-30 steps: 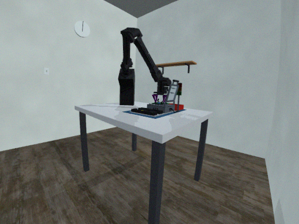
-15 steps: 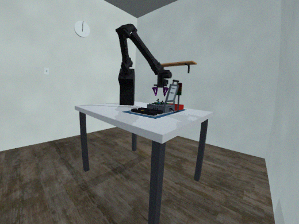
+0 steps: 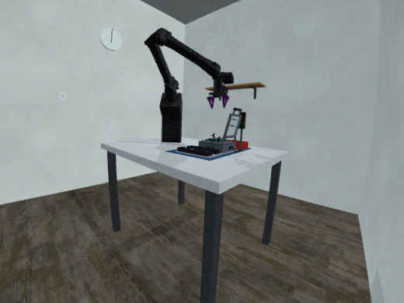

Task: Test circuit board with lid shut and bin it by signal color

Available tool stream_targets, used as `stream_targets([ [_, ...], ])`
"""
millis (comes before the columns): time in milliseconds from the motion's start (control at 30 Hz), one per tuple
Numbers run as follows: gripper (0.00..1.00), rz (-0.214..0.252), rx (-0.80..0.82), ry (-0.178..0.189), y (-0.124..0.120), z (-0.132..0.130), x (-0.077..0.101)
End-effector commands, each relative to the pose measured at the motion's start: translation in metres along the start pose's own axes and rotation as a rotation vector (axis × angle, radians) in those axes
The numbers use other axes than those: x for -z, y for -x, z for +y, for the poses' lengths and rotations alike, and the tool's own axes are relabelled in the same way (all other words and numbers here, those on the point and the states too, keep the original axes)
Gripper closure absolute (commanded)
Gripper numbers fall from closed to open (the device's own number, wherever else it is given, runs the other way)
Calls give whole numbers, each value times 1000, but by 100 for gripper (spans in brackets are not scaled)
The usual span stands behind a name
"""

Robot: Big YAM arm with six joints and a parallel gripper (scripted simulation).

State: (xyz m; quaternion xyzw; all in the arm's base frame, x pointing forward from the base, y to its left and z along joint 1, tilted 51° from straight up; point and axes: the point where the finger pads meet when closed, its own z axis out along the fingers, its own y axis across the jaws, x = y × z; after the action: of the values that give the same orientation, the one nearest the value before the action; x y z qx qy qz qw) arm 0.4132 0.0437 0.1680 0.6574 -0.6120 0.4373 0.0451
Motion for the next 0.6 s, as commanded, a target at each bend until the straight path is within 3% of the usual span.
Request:
stream_targets([
  [0,8,-7,-58,12,10,-10,22],
  [33,8,-7,-58,12,10,-10,22],
  [233,8,-16,-82,-5,2,-14,60],
  [433,8,-12,-65,9,8,-12,64],
  [500,8,4,-61,35,4,-1,54],
  [533,52,5,-60,37,3,0,53],
  [567,52,5,-60,37,3,0,53],
])
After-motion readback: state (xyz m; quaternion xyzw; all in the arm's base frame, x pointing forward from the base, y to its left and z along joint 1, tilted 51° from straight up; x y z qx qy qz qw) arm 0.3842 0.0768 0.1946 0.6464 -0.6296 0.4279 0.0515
